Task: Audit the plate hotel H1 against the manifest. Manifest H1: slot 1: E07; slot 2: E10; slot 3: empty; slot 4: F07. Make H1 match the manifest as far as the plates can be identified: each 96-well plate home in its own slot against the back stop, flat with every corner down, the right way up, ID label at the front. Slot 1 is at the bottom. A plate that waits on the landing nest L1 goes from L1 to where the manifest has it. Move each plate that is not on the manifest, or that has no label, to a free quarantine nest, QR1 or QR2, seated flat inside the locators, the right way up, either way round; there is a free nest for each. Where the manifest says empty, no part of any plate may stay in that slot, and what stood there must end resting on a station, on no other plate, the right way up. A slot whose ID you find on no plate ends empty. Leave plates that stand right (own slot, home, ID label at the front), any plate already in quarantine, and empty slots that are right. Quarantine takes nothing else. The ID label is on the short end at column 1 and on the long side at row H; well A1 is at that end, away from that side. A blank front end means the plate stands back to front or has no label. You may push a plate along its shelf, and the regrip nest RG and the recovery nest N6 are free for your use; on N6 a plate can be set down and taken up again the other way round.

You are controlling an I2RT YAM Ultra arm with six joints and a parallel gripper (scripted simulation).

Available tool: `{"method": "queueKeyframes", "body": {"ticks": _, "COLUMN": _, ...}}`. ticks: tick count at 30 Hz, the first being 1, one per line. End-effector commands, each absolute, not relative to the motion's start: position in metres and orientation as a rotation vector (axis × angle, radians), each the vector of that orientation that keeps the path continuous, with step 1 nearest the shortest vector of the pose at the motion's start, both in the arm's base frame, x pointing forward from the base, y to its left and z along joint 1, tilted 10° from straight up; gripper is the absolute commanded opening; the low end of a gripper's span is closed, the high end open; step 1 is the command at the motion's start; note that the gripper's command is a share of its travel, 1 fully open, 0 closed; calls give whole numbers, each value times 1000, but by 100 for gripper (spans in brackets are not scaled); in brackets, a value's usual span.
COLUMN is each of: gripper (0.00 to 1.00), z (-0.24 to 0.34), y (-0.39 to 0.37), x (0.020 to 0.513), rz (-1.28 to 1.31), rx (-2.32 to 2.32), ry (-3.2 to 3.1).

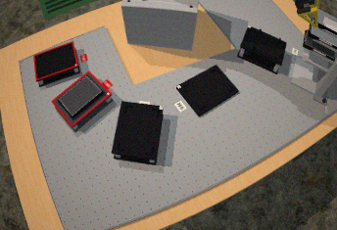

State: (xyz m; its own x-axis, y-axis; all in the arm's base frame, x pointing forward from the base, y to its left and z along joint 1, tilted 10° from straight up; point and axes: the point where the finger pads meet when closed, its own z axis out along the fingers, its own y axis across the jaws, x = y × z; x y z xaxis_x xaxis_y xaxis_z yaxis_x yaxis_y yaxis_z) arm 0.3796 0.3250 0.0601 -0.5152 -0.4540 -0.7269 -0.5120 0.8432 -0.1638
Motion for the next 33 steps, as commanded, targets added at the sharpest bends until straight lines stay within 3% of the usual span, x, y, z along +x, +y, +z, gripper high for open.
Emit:
{"method": "queueKeyframes", "body": {"ticks": 1, "gripper": 86, "z": 71, "y": 330, "x": 383, "rz": 105, "rx": -693, "ry": 2169}}
{"method": "queueKeyframes", "body": {"ticks": 33, "gripper": 86, "z": 88, "y": 336, "x": 382, "rz": 122, "rx": -691, "ry": 2142}}
